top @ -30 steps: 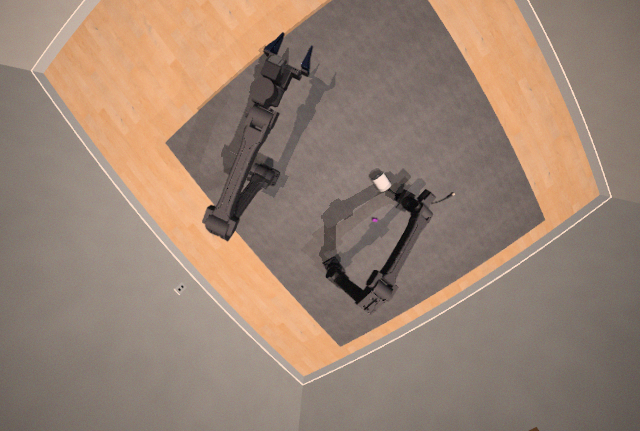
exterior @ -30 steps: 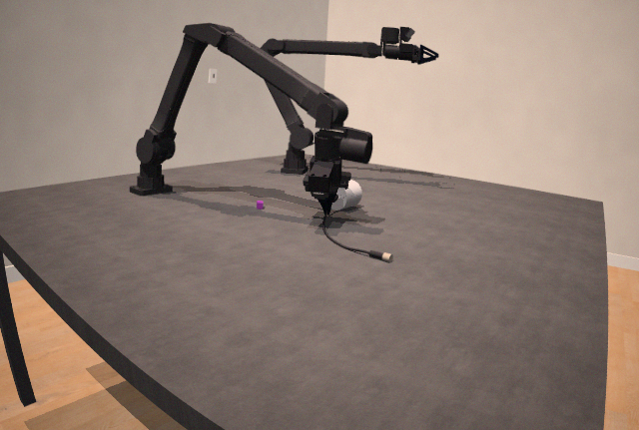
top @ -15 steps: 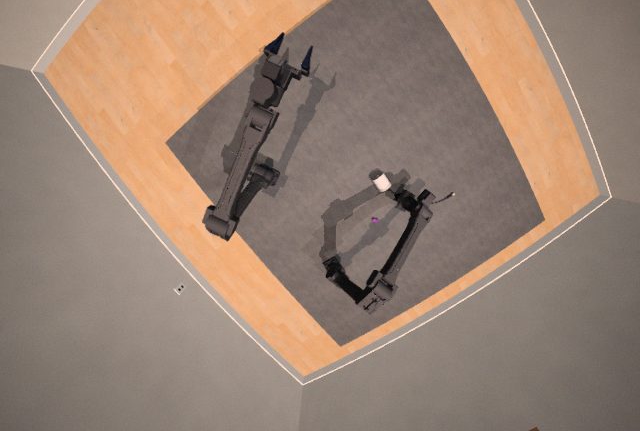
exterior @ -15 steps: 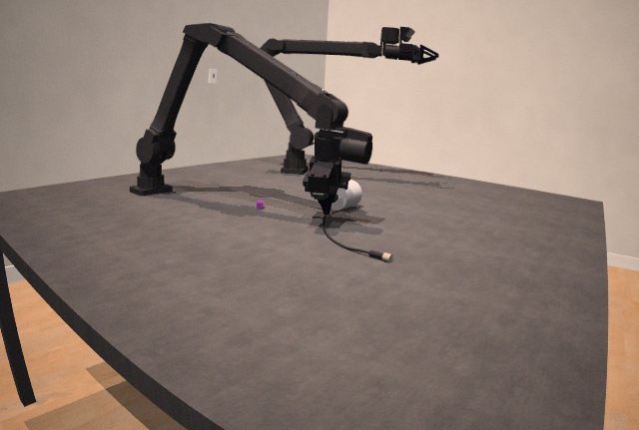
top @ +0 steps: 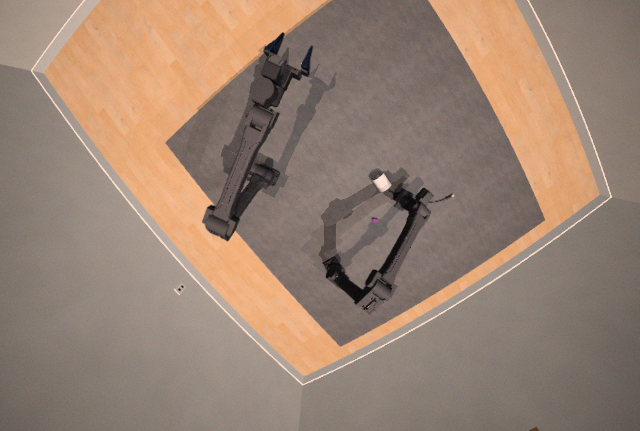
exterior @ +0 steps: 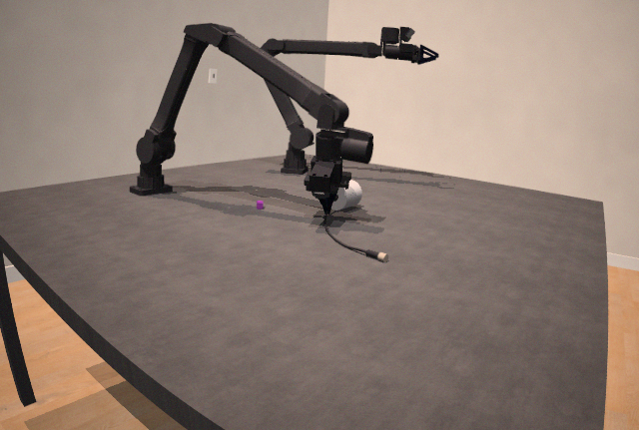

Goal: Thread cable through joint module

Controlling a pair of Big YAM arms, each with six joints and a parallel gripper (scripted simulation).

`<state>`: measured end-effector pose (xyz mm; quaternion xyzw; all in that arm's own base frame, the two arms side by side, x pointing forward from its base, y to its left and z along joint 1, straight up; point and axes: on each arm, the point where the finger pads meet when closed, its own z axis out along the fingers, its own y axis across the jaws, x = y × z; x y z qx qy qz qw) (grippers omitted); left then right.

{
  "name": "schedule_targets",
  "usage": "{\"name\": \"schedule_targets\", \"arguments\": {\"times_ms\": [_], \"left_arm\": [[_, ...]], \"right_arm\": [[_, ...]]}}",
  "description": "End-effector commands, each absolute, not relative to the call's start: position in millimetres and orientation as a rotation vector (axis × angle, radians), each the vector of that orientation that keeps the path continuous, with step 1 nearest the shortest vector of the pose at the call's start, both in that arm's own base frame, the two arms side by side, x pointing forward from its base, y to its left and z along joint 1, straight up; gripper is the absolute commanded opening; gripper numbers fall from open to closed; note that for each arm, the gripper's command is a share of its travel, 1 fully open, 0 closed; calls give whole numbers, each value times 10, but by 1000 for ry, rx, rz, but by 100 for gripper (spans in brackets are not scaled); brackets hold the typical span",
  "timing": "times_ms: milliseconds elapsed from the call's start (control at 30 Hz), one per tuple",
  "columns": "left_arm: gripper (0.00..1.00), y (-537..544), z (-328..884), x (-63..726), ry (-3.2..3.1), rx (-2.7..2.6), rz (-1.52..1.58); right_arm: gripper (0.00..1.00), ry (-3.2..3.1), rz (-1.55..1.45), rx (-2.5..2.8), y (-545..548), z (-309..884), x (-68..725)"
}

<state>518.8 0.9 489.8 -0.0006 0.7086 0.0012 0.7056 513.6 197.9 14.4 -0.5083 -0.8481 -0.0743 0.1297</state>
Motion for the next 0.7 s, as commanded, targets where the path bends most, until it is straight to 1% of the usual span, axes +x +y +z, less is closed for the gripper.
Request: {"name": "schedule_targets", "arguments": {"times_ms": [0,667], "left_arm": [[96,22,5017,5219,1549,-6,4],[96,22,5017,5219,1549,-6,3]], "right_arm": [[0,-2498,-283,-1478,2159,385,5205],[0,-2497,-286,-1478,2309,443,5128]]}}
